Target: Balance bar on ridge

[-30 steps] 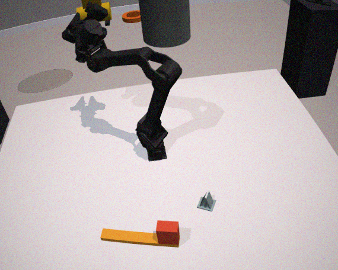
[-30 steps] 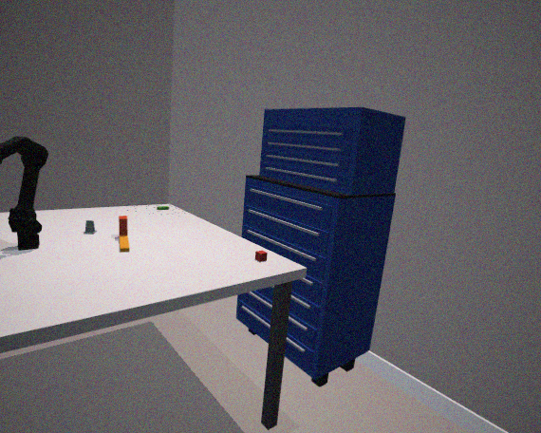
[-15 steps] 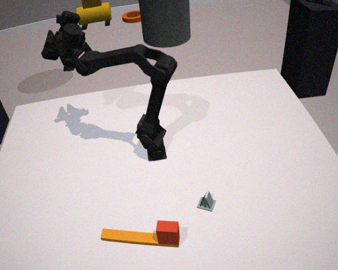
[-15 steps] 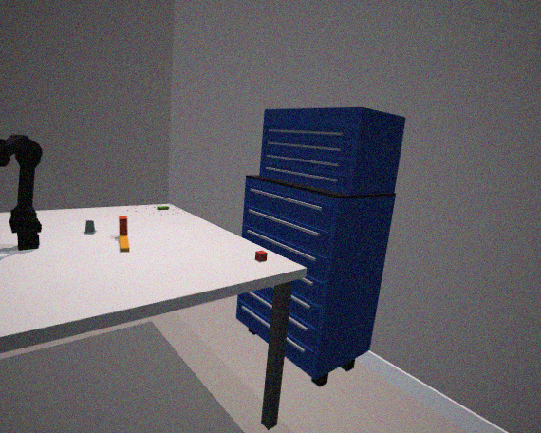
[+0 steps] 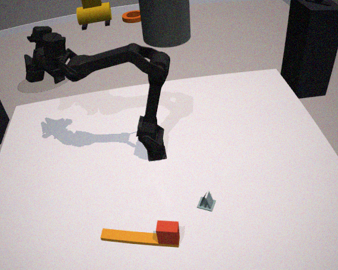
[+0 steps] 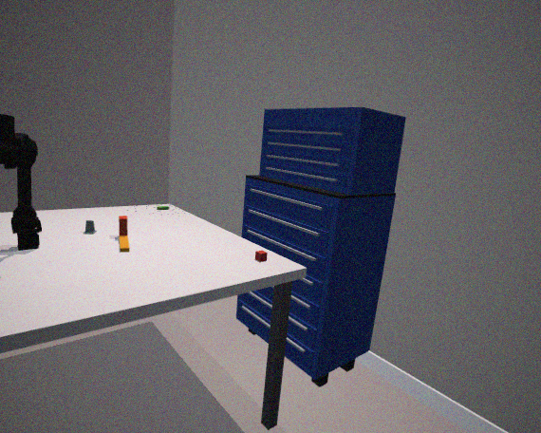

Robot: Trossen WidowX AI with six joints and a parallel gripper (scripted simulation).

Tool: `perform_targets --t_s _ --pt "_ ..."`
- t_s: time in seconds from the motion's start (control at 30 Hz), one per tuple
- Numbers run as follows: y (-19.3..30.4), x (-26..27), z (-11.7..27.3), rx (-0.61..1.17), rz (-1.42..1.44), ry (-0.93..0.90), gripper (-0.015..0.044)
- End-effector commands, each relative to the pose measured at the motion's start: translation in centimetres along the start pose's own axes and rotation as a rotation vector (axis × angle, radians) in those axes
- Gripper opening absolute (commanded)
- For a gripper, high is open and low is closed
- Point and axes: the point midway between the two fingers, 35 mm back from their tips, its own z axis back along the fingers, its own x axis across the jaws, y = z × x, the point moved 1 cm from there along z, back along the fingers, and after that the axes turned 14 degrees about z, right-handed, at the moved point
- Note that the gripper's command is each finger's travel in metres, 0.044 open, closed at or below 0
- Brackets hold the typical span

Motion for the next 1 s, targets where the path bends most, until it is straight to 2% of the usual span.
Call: perform_targets --t_s 0.0,0.4,0.97 --pt "2.6 -1.0 0.7 0.078 0.048 0.052 0.0315" --pt "8.5 -3.4 3.5 0.271 0.146 0.159 0.0315" --pt "17.7 -7.5 11.5 0.630 0.350 0.327 0.0315"
